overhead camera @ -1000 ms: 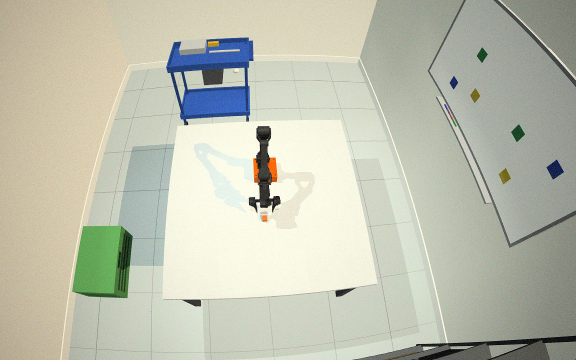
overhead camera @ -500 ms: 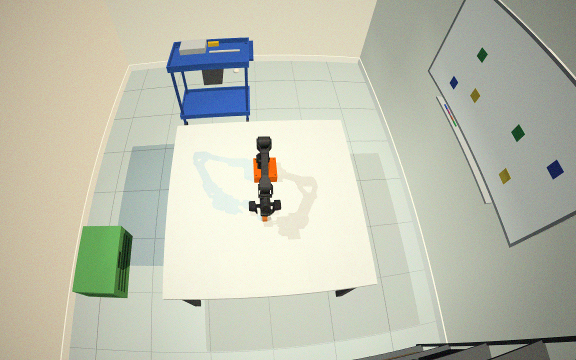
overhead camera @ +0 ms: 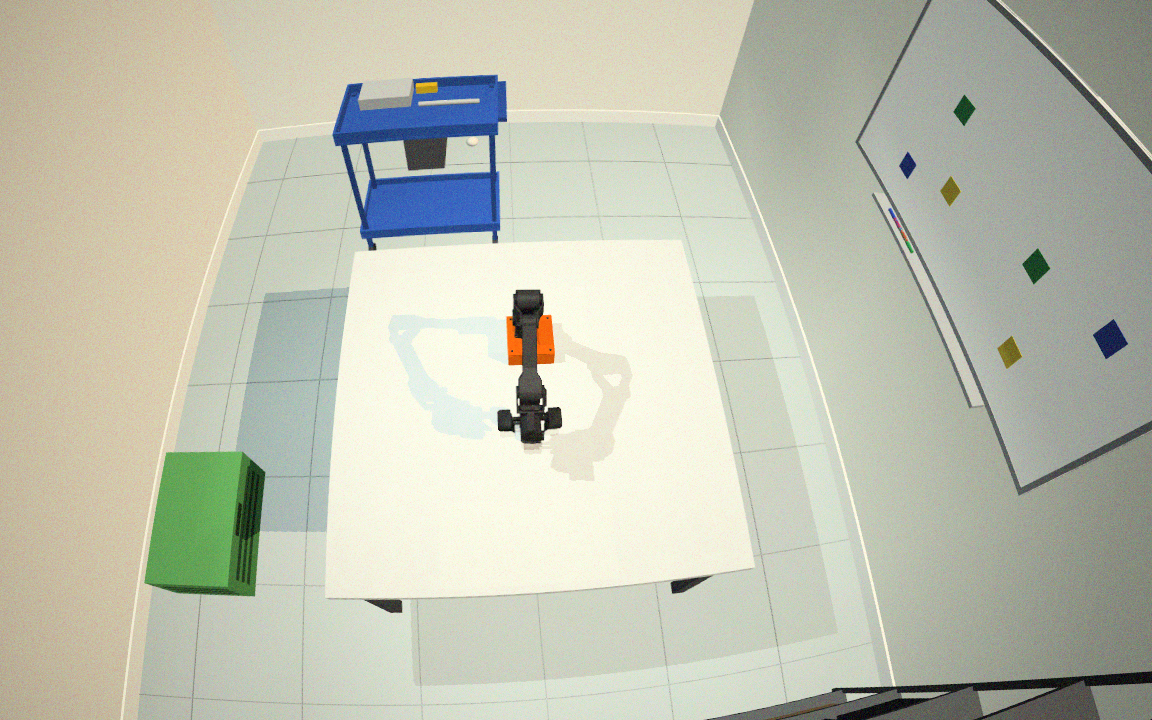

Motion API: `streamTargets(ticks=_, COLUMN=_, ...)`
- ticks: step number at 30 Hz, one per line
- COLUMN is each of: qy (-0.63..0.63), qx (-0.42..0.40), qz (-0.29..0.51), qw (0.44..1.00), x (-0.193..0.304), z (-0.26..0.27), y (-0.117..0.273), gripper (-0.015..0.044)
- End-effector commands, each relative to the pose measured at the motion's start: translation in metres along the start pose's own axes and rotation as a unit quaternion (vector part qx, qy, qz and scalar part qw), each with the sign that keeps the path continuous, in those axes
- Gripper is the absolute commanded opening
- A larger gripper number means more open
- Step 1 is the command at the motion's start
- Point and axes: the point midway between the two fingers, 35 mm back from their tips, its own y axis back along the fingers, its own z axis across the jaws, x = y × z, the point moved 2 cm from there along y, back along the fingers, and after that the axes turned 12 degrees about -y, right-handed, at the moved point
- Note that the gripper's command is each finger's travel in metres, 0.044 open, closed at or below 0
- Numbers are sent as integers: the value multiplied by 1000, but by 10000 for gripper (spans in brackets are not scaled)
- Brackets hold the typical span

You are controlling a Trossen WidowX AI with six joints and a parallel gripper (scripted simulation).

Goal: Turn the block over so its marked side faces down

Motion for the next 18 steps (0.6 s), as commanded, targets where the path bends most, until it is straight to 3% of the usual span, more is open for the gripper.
streamTargets(ticks=1, qy=2, qx=4, qz=7, qw=1000, x=3, z=-2, y=-11, gripper=440)
streamTargets(ticks=18, qy=2, qx=4, qz=7, qw=1000, x=3, z=-1, y=-41, gripper=440)
